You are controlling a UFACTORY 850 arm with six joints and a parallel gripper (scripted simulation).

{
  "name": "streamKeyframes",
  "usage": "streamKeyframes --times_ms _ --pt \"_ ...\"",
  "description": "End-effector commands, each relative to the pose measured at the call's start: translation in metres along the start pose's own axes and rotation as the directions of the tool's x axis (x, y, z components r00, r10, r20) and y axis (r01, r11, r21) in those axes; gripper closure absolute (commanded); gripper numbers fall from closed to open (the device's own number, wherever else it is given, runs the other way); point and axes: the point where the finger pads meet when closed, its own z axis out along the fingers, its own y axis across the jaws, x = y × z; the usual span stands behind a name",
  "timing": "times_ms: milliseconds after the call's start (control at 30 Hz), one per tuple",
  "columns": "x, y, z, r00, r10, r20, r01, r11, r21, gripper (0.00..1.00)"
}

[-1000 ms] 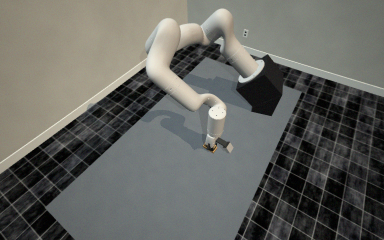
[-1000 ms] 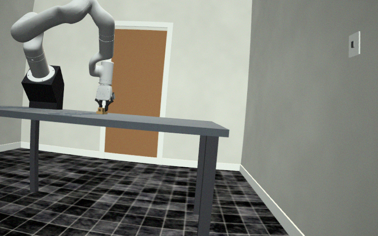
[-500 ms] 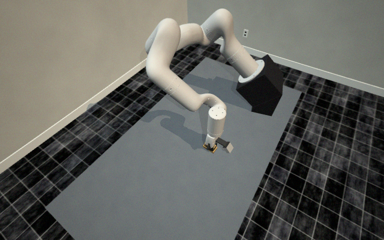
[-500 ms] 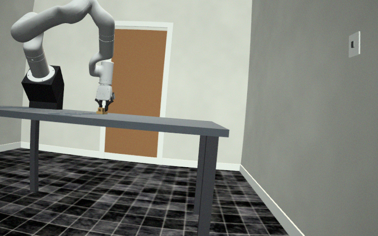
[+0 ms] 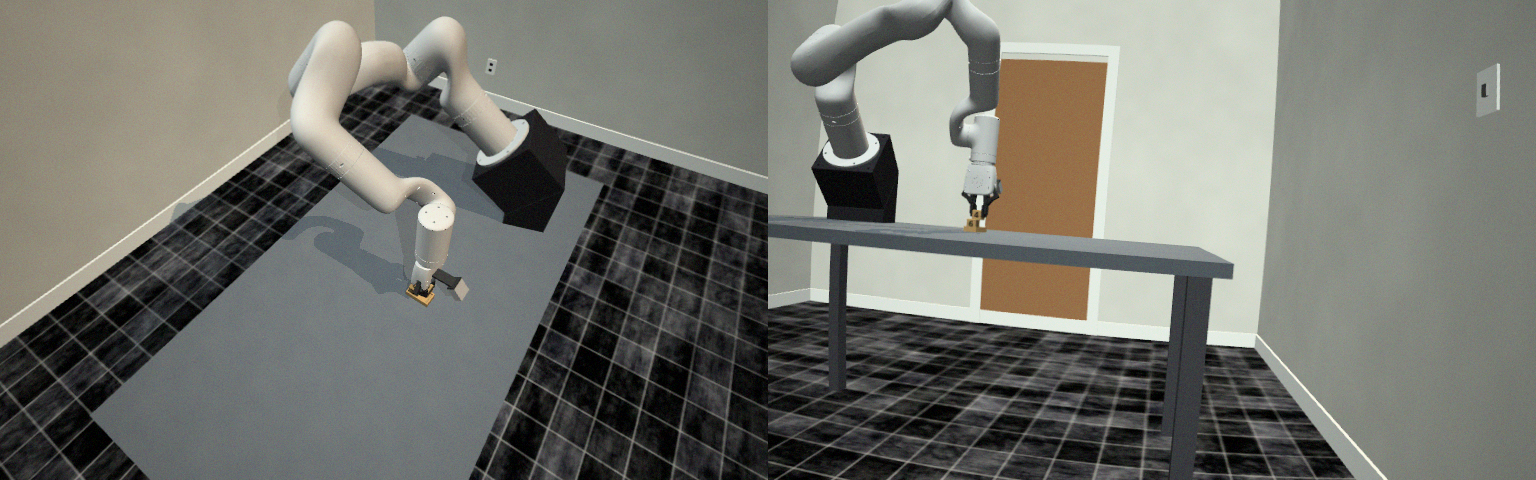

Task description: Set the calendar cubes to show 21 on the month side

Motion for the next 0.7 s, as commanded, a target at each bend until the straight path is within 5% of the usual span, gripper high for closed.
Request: streamKeyframes --times_ms 0,233,667 --pt "0.0 0.001 -0.03 1.0 0.0 0.0 0.0 1.0 -0.001 0.71" --pt "0.0 0.001 -0.067 1.0 0.0 0.0 0.0 1.0 -0.001 0.71" --pt "0.0 0.001 -0.07 1.0 0.0 0.0 0.0 1.0 -0.001 0.71"
